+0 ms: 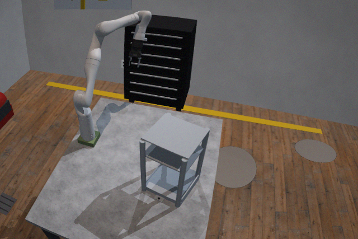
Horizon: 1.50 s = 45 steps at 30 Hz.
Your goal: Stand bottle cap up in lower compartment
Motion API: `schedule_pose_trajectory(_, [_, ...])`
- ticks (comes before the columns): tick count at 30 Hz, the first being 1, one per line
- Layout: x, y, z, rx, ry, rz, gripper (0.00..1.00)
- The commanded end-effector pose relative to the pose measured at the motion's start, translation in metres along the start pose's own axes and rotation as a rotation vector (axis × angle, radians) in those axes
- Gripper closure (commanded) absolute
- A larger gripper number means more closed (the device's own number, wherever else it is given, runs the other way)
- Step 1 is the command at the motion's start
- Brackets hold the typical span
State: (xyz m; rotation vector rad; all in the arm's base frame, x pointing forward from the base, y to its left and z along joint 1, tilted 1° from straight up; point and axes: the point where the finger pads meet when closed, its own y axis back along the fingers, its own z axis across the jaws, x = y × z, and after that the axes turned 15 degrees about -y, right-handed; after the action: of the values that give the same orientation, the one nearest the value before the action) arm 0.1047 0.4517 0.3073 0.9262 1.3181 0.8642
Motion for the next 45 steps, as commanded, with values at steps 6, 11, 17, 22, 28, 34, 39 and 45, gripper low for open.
schedule_pose_trajectory(6, [-0.005,-0.014,0.079,0.078,-0.304,0.043,0.0])
schedule_pose_trajectory(11, [-0.011,-0.023,0.119,0.118,-0.467,0.065,0.0])
schedule_pose_trajectory(17, [-0.028,-0.039,0.18,0.178,-0.721,0.097,0.0])
schedule_pose_trajectory(22, [-0.048,-0.053,0.228,0.224,-0.926,0.122,0.0])
schedule_pose_trajectory(28, [-0.075,-0.068,0.275,0.27,-1.14,0.147,0.0])
schedule_pose_trajectory(34, [-0.111,-0.087,0.324,0.318,-1.375,0.173,0.0])
schedule_pose_trajectory(39, [-0.146,-0.103,0.361,0.356,-1.574,0.195,0.0])
schedule_pose_trajectory(45, [-0.179,-0.117,0.388,0.385,-1.737,0.213,0.0])
